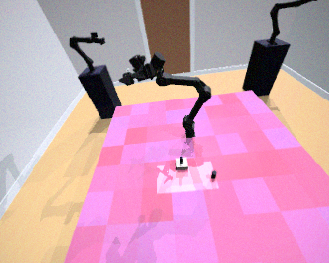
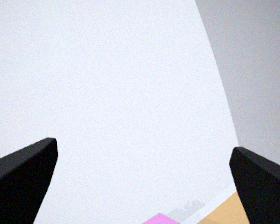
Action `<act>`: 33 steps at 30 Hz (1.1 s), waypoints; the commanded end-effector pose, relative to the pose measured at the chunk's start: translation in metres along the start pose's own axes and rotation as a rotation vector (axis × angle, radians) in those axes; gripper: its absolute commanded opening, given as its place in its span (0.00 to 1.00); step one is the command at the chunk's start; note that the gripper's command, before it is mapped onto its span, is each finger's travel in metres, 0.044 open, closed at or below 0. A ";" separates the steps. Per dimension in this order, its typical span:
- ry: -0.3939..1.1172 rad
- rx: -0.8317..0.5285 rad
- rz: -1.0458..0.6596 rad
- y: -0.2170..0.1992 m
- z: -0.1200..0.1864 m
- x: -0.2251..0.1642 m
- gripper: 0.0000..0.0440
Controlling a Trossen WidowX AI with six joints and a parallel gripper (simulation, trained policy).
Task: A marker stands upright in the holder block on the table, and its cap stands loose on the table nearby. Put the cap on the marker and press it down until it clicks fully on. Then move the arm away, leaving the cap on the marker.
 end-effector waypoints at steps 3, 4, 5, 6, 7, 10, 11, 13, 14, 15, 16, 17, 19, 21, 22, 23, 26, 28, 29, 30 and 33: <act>0.016 0.002 -0.025 -0.003 -0.004 -0.004 0.73; 0.021 0.003 -0.034 -0.003 -0.006 -0.006 0.68; 0.027 0.004 -0.040 -0.003 -0.008 -0.007 0.62; 0.033 0.006 -0.047 -0.004 -0.010 -0.009 0.57; 0.039 0.008 -0.052 -0.004 -0.012 -0.010 0.52; 0.058 0.012 -0.069 -0.004 -0.018 -0.016 0.50; 0.065 0.014 -0.074 -0.005 -0.020 -0.017 0.50; 0.078 0.016 -0.085 -0.005 -0.024 -0.021 0.51; 0.085 0.017 -0.091 -0.005 -0.025 -0.022 0.52; 0.091 0.017 -0.097 -0.005 -0.027 -0.024 0.53; 0.098 0.018 -0.102 -0.005 -0.029 -0.026 0.53; 0.105 0.019 -0.108 -0.005 -0.031 -0.028 0.54; 0.118 0.020 -0.119 -0.006 -0.035 -0.031 0.55; 0.132 0.021 -0.130 -0.006 -0.039 -0.035 0.56; 0.139 0.021 -0.135 -0.006 -0.041 -0.037 0.56; 0.146 0.022 -0.140 -0.006 -0.042 -0.039 0.57; 0.168 0.023 -0.156 -0.005 -0.048 -0.045 0.58; 0.183 0.024 -0.167 -0.005 -0.052 -0.049 0.59; 0.190 0.024 -0.172 -0.005 -0.053 -0.051 0.60; 0.198 0.024 -0.177 -0.005 -0.055 -0.053 0.60; 0.221 0.024 -0.192 -0.005 -0.061 -0.060 0.62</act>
Point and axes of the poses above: the point midway between the two fingers, 35 mm back from their tips, its own z axis back along the fingers, its own y axis across the jaws, x = y × z, the point moved 2 cm from there along z, back along the fingers, and after that the axes turned 7 degrees about -z, right-handed, at the moved point
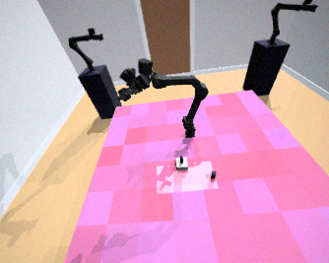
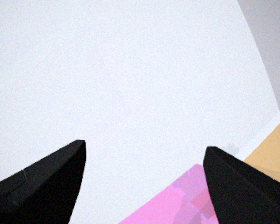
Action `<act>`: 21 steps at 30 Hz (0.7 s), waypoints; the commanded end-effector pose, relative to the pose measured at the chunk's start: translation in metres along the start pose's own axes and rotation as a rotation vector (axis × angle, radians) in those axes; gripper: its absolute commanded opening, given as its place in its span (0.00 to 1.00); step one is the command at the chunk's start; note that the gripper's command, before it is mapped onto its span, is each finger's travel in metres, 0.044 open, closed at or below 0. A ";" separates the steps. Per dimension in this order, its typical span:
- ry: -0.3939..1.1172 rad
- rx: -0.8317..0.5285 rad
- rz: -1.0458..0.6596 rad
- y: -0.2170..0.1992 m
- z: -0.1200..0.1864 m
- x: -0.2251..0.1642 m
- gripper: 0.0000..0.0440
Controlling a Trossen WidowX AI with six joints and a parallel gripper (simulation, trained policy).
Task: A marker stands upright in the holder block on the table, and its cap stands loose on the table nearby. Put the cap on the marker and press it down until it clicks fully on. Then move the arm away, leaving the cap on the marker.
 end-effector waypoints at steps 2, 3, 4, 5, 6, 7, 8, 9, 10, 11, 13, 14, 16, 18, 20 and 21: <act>0.032 0.004 -0.008 0.002 -0.010 -0.006 0.63; 0.040 0.003 -0.013 0.002 -0.013 -0.008 0.63; 0.048 0.003 -0.018 0.002 -0.015 -0.010 0.64; 0.056 0.003 -0.023 0.001 -0.017 -0.012 0.64; 0.064 0.002 -0.027 0.001 -0.019 -0.014 0.65; 0.072 0.002 -0.032 0.001 -0.022 -0.016 0.65; 0.081 0.001 -0.037 0.001 -0.024 -0.018 0.65; 0.089 0.001 -0.042 0.001 -0.026 -0.021 0.66; 0.098 0.000 -0.046 0.001 -0.028 -0.023 0.66; 0.106 0.000 -0.051 0.000 -0.030 -0.025 0.67; 0.124 -0.002 -0.060 0.000 -0.035 -0.029 0.67; 0.133 -0.003 -0.064 0.000 -0.037 -0.032 0.68; 0.151 -0.004 -0.073 0.000 -0.041 -0.036 0.68; 0.169 -0.006 -0.081 0.000 -0.045 -0.041 0.69; 0.188 -0.008 -0.090 -0.001 -0.050 -0.046 0.70; 0.197 -0.010 -0.094 -0.001 -0.052 -0.049 0.70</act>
Point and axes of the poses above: the point midway between the two fingers, 35 mm back from their tips, its own z axis back along the fingers, its own y axis across the jaws, x = y × z, the point moved 2 cm from there along z, back along the fingers, and after that the axes turned 7 degrees about -z, right-handed, at the moved point
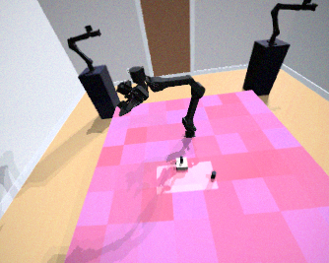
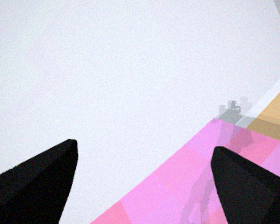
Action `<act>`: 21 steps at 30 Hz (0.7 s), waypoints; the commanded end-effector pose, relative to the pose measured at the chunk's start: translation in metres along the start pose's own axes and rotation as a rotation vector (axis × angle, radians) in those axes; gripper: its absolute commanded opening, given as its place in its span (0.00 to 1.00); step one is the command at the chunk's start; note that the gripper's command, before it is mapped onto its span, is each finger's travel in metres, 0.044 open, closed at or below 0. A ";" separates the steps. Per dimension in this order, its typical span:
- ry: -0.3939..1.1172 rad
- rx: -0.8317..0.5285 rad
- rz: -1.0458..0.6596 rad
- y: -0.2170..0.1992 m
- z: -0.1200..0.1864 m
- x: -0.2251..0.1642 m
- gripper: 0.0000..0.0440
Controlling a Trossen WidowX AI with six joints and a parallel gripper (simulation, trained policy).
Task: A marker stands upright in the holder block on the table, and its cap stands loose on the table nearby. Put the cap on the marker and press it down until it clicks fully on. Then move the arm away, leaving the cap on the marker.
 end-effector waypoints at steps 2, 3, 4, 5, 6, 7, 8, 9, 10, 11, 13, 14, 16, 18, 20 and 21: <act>0.038 -0.002 -0.004 0.003 -0.011 -0.008 0.71; 0.048 -0.003 -0.008 0.002 -0.014 -0.010 0.71; 0.058 -0.005 -0.012 0.002 -0.016 -0.012 0.71; 0.067 -0.006 -0.015 0.002 -0.019 -0.014 0.71; 0.077 -0.008 -0.019 0.002 -0.021 -0.017 0.71; 0.087 -0.009 -0.023 0.002 -0.023 -0.019 0.72; 0.097 -0.011 -0.027 0.002 -0.026 -0.022 0.72; 0.107 -0.013 -0.031 0.001 -0.028 -0.024 0.72; 0.117 -0.015 -0.034 0.001 -0.031 -0.026 0.72; 0.127 -0.017 -0.038 0.001 -0.033 -0.029 0.72; 0.148 -0.020 -0.045 0.001 -0.038 -0.034 0.72; 0.158 -0.023 -0.049 0.001 -0.040 -0.037 0.73; 0.179 -0.027 -0.055 0.001 -0.045 -0.042 0.73; 0.200 -0.031 -0.062 0.001 -0.049 -0.047 0.73; 0.222 -0.036 -0.068 0.001 -0.053 -0.053 0.73; 0.233 -0.038 -0.071 0.001 -0.056 -0.055 0.73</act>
Point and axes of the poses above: the point midway between the two fingers, 35 mm back from their tips, its own z axis back along the fingers, its own y axis across the jaws, x = y × z, the point moved 2 cm from there along z, back along the fingers, and after that the axes turned 7 degrees about -z, right-handed, at the moved point
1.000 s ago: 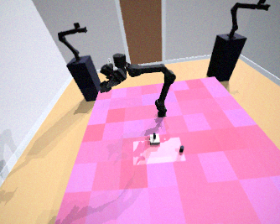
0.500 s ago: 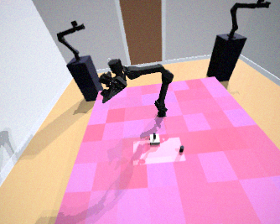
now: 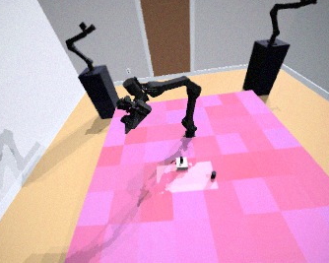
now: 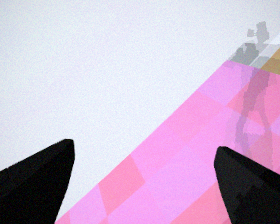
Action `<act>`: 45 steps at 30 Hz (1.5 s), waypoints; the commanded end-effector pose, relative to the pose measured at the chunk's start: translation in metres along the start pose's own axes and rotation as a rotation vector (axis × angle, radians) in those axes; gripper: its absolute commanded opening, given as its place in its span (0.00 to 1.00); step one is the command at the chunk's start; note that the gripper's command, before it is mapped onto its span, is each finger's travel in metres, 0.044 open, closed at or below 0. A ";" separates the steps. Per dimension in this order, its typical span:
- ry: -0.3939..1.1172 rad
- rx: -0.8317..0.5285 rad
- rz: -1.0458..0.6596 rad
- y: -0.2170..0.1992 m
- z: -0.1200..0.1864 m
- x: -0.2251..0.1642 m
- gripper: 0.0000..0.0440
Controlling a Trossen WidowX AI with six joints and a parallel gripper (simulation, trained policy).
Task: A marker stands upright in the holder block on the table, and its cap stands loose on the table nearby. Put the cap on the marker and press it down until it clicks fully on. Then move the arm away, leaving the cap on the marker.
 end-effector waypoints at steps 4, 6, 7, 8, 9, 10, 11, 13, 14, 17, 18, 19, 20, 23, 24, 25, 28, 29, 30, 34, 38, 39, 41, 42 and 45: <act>0.066 -0.013 -0.004 0.003 -0.017 -0.013 0.73; 0.088 -0.019 -0.010 0.004 -0.022 -0.018 0.73; 0.099 -0.021 -0.013 0.004 -0.025 -0.020 0.73; 0.110 -0.024 -0.015 0.004 -0.027 -0.023 0.73; 0.121 -0.027 -0.018 0.004 -0.029 -0.025 0.73; 0.132 -0.030 -0.021 0.004 -0.032 -0.028 0.73; 0.143 -0.034 -0.023 0.004 -0.034 -0.031 0.73; 0.165 -0.040 -0.028 0.004 -0.039 -0.036 0.73; 0.177 -0.043 -0.030 0.004 -0.041 -0.038 0.73; 0.210 -0.053 -0.037 0.005 -0.048 -0.046 0.73; 0.221 -0.057 -0.039 0.005 -0.051 -0.049 0.73; 0.233 -0.060 -0.040 0.006 -0.053 -0.052 0.73; 0.244 -0.064 -0.042 0.006 -0.055 -0.054 0.73; 0.278 -0.075 -0.048 0.007 -0.061 -0.063 0.73; 0.289 -0.079 -0.049 0.007 -0.063 -0.066 0.73; 0.300 -0.082 -0.051 0.007 -0.065 -0.068 0.73; 0.334 -0.094 -0.055 0.009 -0.071 -0.077 0.73; 0.345 -0.098 -0.056 0.009 -0.073 -0.080 0.73; 0.356 -0.102 -0.058 0.009 -0.075 -0.083 0.73; 0.401 -0.119 -0.063 0.011 -0.081 -0.094 0.73; 0.445 -0.137 -0.067 0.012 -0.088 -0.106 0.73; 0.456 -0.141 -0.068 0.012 -0.089 -0.109 0.73; 0.477 -0.151 -0.070 0.013 -0.092 -0.115 0.73; 0.488 -0.155 -0.071 0.013 -0.093 -0.118 0.73; 0.520 -0.170 -0.073 0.015 -0.097 -0.127 0.73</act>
Point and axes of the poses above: the point midway between the two fingers, 35 mm back from their tips, its own z axis back along the fingers, its own y axis across the jaws, x = y × z, the point moved 2 cm from there along z, back along the fingers, and after that the axes turned 7 degrees about -z, right-handed, at the moved point
